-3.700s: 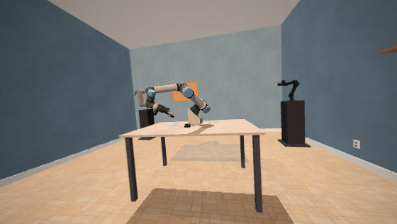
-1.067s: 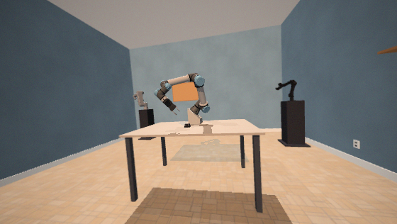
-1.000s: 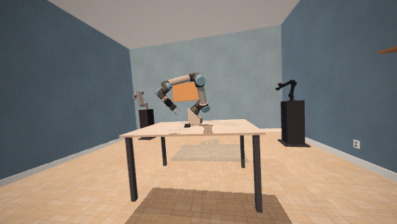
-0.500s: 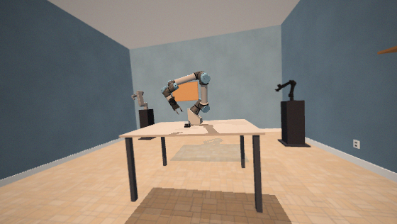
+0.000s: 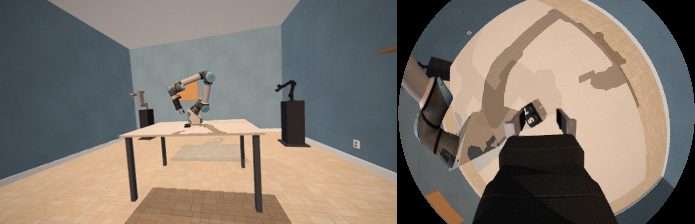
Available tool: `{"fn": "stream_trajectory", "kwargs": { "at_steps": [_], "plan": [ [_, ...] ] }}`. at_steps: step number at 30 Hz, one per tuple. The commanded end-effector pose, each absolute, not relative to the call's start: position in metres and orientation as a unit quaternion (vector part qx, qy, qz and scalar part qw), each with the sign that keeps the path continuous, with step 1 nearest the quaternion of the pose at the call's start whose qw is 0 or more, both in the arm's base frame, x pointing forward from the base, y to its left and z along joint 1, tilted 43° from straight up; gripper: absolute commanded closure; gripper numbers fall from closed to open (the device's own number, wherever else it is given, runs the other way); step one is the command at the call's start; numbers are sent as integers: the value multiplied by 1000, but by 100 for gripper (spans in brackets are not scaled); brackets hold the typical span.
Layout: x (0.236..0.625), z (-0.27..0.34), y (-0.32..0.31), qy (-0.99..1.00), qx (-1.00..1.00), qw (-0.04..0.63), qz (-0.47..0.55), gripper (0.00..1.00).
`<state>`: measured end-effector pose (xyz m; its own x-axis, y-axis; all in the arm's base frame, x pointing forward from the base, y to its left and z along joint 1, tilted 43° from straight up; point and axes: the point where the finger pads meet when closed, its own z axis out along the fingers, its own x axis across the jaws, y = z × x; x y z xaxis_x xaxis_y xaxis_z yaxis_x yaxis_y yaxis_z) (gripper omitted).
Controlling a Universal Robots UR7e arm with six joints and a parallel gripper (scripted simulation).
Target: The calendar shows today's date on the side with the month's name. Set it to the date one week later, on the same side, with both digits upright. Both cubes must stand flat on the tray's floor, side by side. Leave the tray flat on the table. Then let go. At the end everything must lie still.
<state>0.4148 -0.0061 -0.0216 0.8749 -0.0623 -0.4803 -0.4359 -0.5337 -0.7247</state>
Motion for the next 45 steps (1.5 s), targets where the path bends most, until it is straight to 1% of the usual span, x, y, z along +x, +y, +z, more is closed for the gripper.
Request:
{"fn": "stream_trajectory", "kwargs": {
  "at_steps": [1, 6, 8, 15, 22, 45],
  "plan": [
    [396, -22, -1, 92, -879, 444, 149, 0],
    [380, -23, 3, 45, -897, 427, 108, 0],
    [380, -23, 3, 45, -897, 427, 108, 0],
    [359, -26, 10, -19, -916, 397, 55, 0],
    [346, -28, 14, -57, -924, 377, 27, 0],
    [341, -29, 16, -74, -927, 367, 14, 0]
  ]
}}
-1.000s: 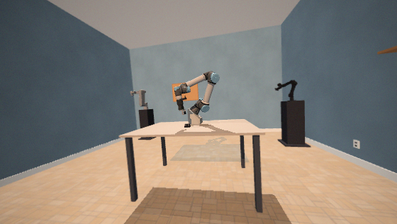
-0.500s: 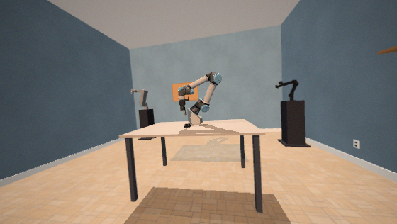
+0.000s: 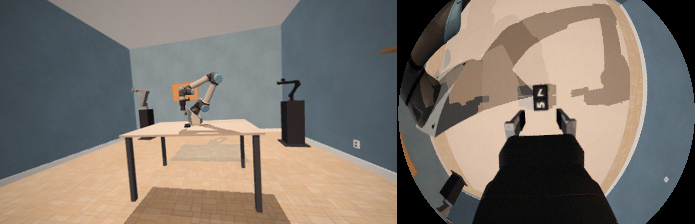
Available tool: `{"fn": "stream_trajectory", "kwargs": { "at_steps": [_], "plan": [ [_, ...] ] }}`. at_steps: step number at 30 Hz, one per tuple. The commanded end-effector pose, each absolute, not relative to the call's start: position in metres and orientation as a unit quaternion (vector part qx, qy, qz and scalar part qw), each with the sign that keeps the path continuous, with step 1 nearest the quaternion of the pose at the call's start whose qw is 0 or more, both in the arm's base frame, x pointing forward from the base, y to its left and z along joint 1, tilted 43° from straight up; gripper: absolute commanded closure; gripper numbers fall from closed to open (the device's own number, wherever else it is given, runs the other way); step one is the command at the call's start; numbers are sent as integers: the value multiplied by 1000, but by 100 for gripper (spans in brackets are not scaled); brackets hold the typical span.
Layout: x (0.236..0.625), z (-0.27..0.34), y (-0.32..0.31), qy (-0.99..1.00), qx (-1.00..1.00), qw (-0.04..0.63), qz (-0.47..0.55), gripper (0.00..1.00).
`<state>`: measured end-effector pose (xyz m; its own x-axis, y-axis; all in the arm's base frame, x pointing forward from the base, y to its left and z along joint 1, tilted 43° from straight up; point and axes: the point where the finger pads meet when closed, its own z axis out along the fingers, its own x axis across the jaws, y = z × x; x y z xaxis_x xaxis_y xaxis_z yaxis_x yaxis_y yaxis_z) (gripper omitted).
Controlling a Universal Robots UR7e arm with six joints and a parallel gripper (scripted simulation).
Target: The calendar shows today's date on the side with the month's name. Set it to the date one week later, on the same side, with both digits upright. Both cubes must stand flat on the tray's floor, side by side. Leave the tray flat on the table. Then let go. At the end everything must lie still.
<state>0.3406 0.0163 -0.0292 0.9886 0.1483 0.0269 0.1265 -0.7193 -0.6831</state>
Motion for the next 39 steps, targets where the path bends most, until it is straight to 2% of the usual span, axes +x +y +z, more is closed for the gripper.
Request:
{"fn": "stream_trajectory", "kwargs": {
  "at_steps": [1, 21, 39],
  "plan": [
    [341, -29, 16, -74, -927, 367, 14, 0],
    [339, -29, 17, -98, -925, 367, 5, 0],
    [332, -31, 21, -226, -902, 364, -46, 0]
  ]
}}
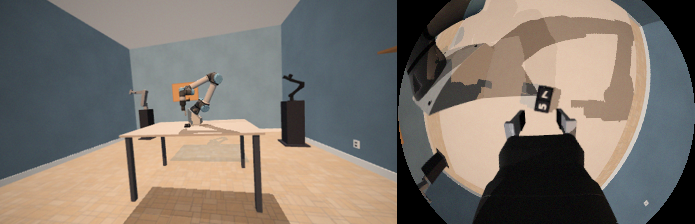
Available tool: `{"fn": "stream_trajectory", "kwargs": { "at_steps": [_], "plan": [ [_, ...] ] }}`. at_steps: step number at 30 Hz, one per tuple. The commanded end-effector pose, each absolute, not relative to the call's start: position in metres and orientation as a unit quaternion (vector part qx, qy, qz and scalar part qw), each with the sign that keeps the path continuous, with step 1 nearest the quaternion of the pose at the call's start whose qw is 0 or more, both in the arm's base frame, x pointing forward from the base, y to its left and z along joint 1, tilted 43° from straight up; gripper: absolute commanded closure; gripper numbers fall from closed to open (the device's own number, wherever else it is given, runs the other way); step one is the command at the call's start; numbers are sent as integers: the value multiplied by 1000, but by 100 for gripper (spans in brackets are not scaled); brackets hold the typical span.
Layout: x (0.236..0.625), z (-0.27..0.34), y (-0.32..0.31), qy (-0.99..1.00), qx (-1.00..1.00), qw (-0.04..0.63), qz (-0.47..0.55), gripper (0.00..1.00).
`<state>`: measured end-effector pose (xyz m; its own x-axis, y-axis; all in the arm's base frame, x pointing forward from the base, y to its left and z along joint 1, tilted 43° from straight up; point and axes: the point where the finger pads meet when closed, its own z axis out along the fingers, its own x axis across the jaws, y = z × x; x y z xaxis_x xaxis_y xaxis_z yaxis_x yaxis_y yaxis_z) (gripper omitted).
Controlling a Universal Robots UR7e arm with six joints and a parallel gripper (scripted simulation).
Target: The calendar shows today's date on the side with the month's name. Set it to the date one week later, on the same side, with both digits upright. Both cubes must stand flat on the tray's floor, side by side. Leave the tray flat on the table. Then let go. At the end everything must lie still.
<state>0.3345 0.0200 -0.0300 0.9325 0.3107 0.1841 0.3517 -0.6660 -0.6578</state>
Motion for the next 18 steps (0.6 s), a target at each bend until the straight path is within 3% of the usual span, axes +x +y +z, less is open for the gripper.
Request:
{"fn": "stream_trajectory", "kwargs": {
  "at_steps": [1, 18],
  "plan": [
    [332, -31, 21, -238, -899, 363, -51, 0],
    [322, -36, 25, -446, -817, 340, -136, 0]
  ]
}}
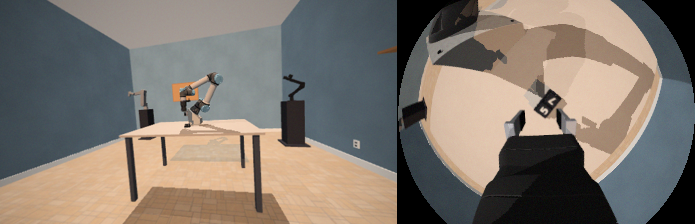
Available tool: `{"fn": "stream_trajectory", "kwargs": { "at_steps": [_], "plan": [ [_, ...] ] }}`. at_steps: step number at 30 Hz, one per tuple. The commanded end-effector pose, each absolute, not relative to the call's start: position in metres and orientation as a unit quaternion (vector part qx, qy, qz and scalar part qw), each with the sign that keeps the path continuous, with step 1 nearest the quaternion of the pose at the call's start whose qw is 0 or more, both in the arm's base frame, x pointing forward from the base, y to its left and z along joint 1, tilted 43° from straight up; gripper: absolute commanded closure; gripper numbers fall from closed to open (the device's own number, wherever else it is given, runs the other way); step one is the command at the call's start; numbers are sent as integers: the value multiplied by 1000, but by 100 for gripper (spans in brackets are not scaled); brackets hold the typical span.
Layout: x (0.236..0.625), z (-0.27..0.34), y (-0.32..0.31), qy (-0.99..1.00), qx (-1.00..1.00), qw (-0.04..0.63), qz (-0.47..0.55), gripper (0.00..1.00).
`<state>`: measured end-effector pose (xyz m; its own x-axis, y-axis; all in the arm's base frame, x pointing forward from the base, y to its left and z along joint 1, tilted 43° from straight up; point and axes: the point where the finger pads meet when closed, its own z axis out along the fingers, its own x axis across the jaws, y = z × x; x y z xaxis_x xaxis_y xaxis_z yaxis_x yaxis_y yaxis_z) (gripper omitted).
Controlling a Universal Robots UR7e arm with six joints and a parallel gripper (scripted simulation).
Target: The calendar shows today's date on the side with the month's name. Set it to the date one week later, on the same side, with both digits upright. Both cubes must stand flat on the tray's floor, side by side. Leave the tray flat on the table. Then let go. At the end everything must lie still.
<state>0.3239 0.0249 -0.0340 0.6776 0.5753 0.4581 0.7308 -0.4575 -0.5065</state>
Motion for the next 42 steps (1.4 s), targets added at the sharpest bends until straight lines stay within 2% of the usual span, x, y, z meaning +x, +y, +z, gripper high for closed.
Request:
{"fn": "stream_trajectory", "kwargs": {
  "at_steps": [1, 26, 42],
  "plan": [
    [321, -36, 26, -458, -810, 338, -141, 0],
    [315, -46, 28, -687, -628, 278, -239, 0],
    [317, -54, 30, -812, -455, 216, -296, 0]
  ]
}}
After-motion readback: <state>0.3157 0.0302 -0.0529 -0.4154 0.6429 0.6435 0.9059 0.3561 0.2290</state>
